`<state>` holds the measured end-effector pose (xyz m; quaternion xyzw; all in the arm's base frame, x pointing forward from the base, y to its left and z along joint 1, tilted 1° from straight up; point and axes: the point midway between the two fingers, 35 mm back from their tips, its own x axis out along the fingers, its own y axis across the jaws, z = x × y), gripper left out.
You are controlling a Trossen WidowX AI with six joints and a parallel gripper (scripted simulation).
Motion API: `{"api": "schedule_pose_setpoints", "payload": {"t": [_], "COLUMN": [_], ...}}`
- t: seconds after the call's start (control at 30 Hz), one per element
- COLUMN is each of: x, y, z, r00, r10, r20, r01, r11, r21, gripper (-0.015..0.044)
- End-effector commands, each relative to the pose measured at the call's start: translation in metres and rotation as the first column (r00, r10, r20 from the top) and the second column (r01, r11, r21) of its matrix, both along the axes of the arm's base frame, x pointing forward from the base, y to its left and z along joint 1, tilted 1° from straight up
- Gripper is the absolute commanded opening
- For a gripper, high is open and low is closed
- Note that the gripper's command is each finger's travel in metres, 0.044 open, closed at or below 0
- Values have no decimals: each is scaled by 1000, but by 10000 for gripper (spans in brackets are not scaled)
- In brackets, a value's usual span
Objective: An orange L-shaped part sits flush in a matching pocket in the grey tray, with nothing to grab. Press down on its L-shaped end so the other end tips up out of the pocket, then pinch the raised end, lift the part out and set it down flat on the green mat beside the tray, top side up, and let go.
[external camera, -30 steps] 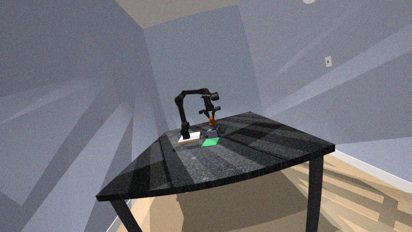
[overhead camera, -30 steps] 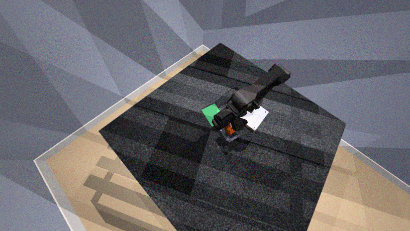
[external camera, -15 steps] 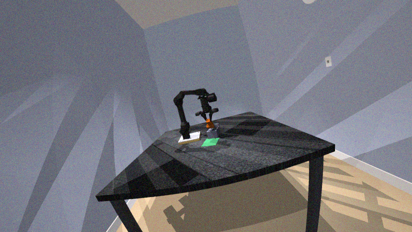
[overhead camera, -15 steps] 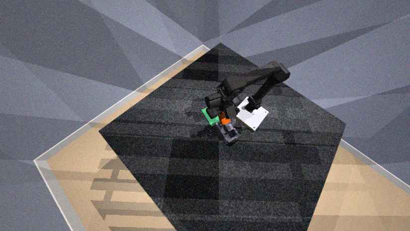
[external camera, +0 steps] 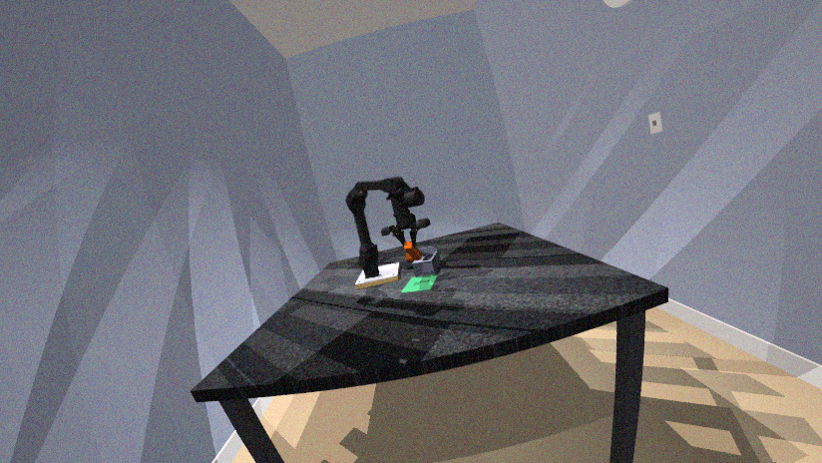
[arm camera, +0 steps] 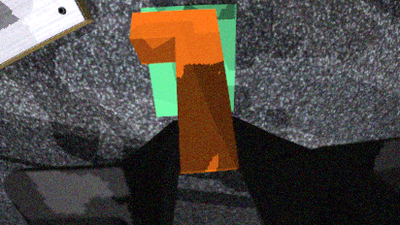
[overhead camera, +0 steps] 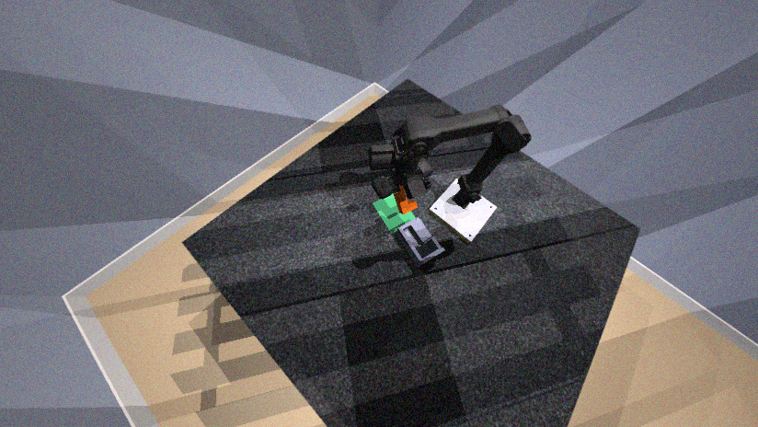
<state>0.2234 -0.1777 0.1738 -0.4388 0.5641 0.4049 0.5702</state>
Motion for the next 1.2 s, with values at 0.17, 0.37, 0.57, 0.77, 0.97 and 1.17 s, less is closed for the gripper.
{"api": "schedule_pose_setpoints", "payload": {"t": [0.17,0.37,0.57,0.77,0.97,1.17], "x": [-3,-2,-2,-1,-1,-1], "y": [-8,-9,-9,-9,-10,-10], "z": [-4,-12,-22,-31,-41,-50], "r00": [1000,1000,1000,1000,1000,1000], "r10": [5,5,5,5,5,5], "r20": [-2,-2,-2,-2,-2,-2], "r01": [-5,-5,-5,-5,-5,-5], "r11": [1000,1000,1000,1000,1000,1000], "r21": [4,4,4,4,4,4], "gripper": [0,0,0,0,0,0]}}
